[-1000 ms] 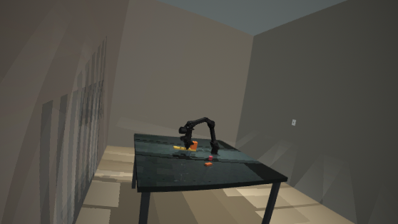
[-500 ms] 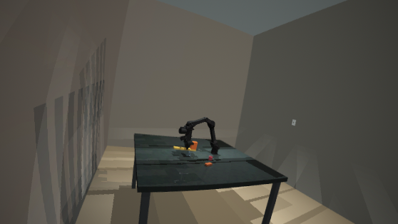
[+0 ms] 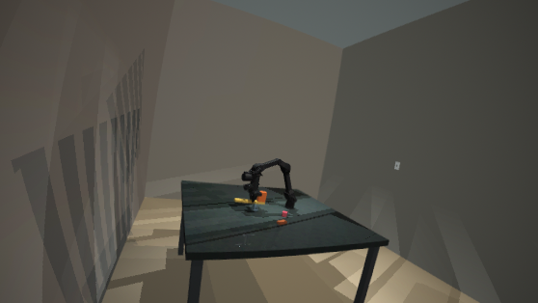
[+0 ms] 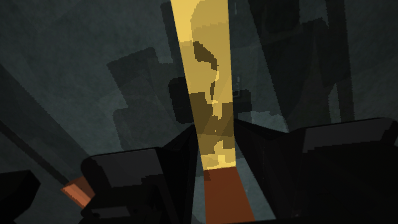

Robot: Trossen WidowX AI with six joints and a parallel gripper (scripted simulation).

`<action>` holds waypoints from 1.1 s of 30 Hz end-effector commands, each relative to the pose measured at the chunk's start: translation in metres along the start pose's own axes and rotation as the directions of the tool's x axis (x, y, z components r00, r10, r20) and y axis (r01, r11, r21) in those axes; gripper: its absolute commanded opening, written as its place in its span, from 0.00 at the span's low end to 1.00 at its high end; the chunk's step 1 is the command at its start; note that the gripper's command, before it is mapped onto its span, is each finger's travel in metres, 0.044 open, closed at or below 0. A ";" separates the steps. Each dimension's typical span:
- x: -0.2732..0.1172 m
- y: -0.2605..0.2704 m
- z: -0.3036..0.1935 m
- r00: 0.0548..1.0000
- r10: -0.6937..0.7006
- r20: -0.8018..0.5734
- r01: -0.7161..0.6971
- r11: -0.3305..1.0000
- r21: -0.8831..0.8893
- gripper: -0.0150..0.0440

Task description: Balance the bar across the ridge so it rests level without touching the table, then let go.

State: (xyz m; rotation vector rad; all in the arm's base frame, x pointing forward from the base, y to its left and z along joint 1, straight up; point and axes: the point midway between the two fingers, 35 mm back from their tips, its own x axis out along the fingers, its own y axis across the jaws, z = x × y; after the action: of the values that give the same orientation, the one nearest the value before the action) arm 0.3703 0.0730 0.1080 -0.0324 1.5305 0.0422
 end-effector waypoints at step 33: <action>0.005 0.000 0.001 1.000 0.001 0.000 -0.001 1.000 -0.003 0.25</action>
State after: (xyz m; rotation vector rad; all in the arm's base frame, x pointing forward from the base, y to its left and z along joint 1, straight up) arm 0.3707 0.0731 0.1064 -0.0319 1.5287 0.0423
